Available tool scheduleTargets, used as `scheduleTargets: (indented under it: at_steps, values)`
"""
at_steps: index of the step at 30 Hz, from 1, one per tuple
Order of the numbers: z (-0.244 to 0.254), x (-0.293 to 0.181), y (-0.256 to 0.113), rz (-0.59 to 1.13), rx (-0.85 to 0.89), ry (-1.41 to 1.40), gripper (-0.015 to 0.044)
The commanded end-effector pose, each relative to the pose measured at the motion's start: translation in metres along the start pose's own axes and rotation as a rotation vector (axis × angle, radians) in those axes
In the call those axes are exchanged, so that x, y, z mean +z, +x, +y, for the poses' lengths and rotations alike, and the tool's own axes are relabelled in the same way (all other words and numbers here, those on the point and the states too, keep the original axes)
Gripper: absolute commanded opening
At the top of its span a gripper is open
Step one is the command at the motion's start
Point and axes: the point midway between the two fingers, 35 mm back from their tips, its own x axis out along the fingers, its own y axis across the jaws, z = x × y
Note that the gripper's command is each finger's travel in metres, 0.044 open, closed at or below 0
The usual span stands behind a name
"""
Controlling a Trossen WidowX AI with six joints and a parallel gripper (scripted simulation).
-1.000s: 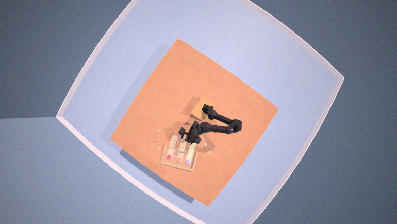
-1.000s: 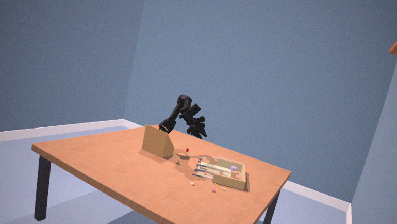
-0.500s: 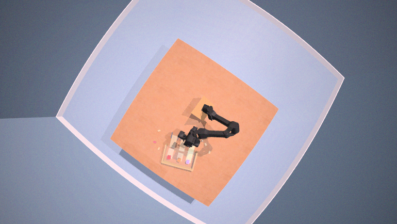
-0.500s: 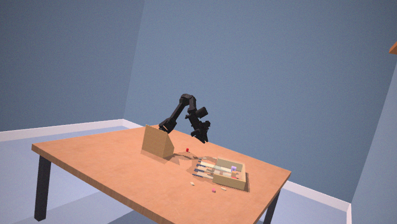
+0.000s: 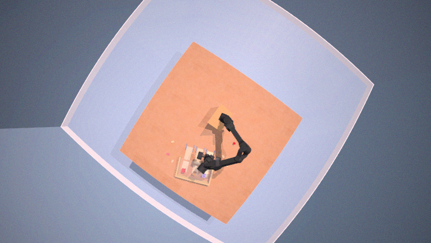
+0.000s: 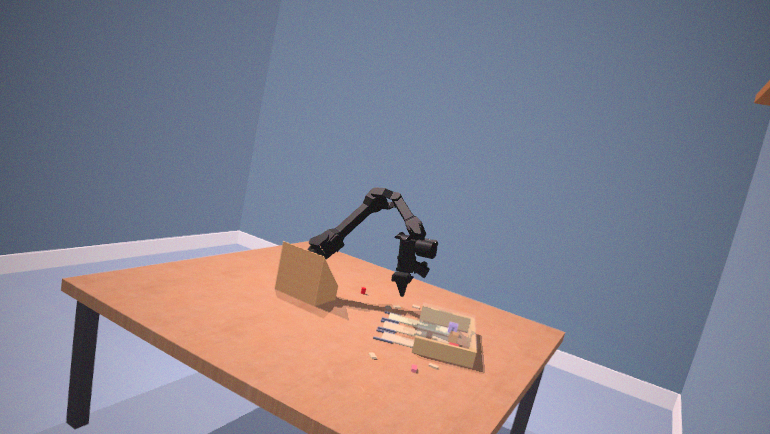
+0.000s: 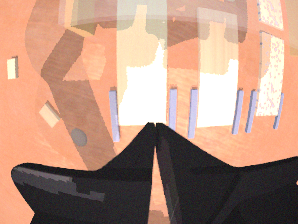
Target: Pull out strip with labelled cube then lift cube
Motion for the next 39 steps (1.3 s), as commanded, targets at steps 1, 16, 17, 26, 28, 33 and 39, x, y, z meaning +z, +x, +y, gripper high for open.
scheduleTargets:
  at_steps: [1, 16, 17, 26, 28, 33, 39]
  values:
    - [0.005, 0.005, 0.012, 0.114, 0.015, -0.045, 0.0000]
    - [0.005, 0.004, 0.027, 0.114, 0.014, -0.045, 0.0000]
    - [0.005, 0.004, 0.028, 0.114, 0.014, -0.045, 0.0000]
    - [0.005, 0.002, 0.043, 0.114, 0.014, -0.045, 0.0000]
    - [0.005, 0.002, 0.047, 0.114, 0.014, -0.045, 0.0000]
    - [0.005, 0.000, 0.055, 0.114, 0.014, -0.045, 0.0000]
    - [0.006, -0.002, 0.064, 0.113, 0.015, -0.045, 0.0000]
